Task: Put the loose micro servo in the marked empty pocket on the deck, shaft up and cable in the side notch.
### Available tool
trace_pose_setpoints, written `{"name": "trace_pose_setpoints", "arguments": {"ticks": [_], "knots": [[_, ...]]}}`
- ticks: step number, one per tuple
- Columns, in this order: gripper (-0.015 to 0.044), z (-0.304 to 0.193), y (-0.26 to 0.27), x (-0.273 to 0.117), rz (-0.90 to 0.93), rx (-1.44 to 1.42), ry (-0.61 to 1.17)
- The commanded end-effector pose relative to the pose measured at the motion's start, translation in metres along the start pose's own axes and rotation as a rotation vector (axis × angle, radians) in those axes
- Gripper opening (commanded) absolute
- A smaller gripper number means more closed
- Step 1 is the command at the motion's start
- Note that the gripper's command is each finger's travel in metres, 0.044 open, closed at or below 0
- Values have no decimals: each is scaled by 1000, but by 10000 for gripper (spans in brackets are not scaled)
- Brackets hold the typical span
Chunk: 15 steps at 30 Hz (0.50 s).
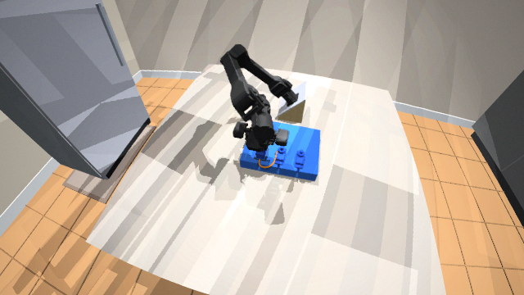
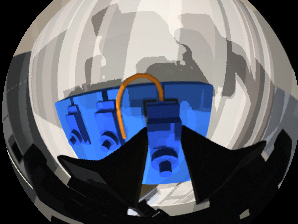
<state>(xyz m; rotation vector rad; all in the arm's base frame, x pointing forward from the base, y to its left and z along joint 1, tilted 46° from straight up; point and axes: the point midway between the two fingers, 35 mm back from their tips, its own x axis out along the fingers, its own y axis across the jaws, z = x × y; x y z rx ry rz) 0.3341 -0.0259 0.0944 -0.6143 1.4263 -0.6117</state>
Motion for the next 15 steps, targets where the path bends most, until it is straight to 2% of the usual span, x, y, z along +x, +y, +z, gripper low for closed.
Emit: {"name": "trace_pose_setpoints", "arguments": {"ticks": [1,15], "knots": [[0,0,0,4,-1,-3,0],[0,0,0,16,-2,-3,0]]}}
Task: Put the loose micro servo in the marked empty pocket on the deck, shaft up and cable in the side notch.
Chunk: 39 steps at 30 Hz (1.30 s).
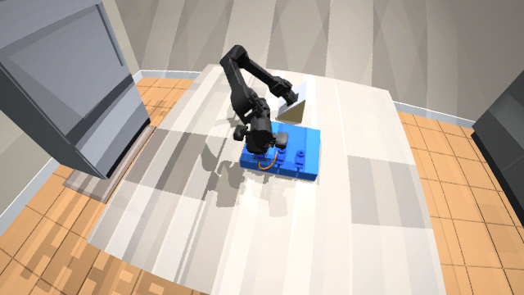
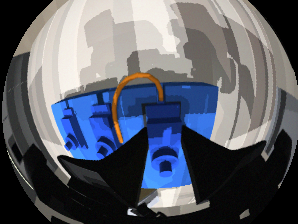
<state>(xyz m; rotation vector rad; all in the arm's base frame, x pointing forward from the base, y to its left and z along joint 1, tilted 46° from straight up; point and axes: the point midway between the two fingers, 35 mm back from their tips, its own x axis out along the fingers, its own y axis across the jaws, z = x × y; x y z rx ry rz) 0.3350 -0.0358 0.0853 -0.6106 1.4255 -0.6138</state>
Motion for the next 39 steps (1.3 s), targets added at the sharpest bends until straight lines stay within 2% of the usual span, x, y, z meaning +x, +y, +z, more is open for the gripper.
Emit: {"name": "trace_pose_setpoints", "arguments": {"ticks": [1,22,29,32,35,39], "knots": [[0,-1,0,4,-3,-7,0],[0,-1,0,21,-3,-6,-1],[184,0,0,19,-3,-6,-1],[187,0,0,12,-3,-6,-1],[187,-3,0,-12,-2,-7,0],[187,-3,1,-16,-2,-7,0]]}}
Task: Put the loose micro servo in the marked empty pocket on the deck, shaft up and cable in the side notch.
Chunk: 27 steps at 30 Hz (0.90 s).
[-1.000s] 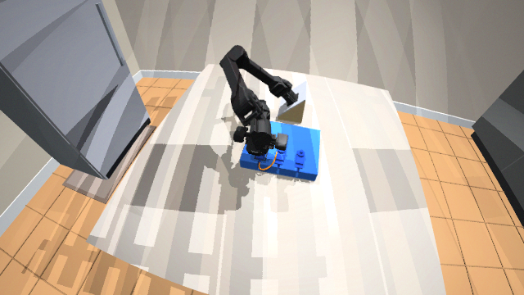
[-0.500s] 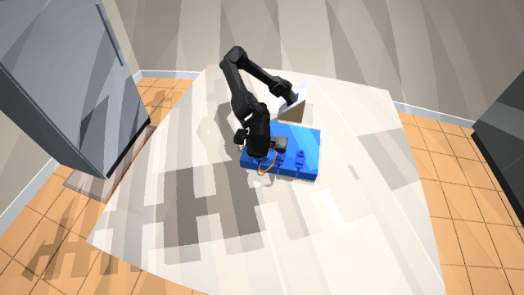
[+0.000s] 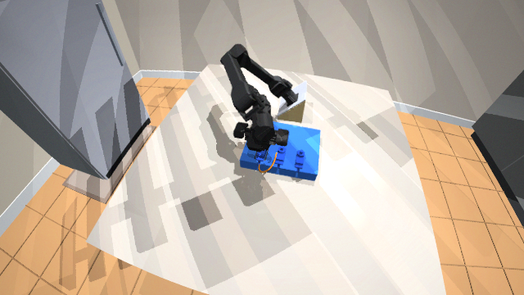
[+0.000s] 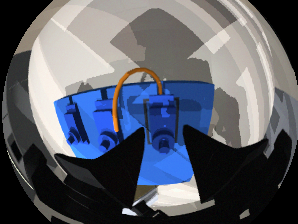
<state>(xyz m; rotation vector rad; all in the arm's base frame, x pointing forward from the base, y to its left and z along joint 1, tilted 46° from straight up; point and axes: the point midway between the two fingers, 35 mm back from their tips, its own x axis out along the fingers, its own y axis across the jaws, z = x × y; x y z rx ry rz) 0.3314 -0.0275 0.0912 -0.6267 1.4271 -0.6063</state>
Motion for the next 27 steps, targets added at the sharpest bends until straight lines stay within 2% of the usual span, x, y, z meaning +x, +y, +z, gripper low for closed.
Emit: {"name": "trace_pose_setpoints", "arguments": {"ticks": [1,5,11,19,27], "knots": [[187,0,0,-5,3,8,3],[292,-21,4,-21,9,-1,-1],[440,-97,3,-65,9,0,9],[440,-107,2,-70,8,-1,6],[440,-100,3,-109,63,-48,-77]]}}
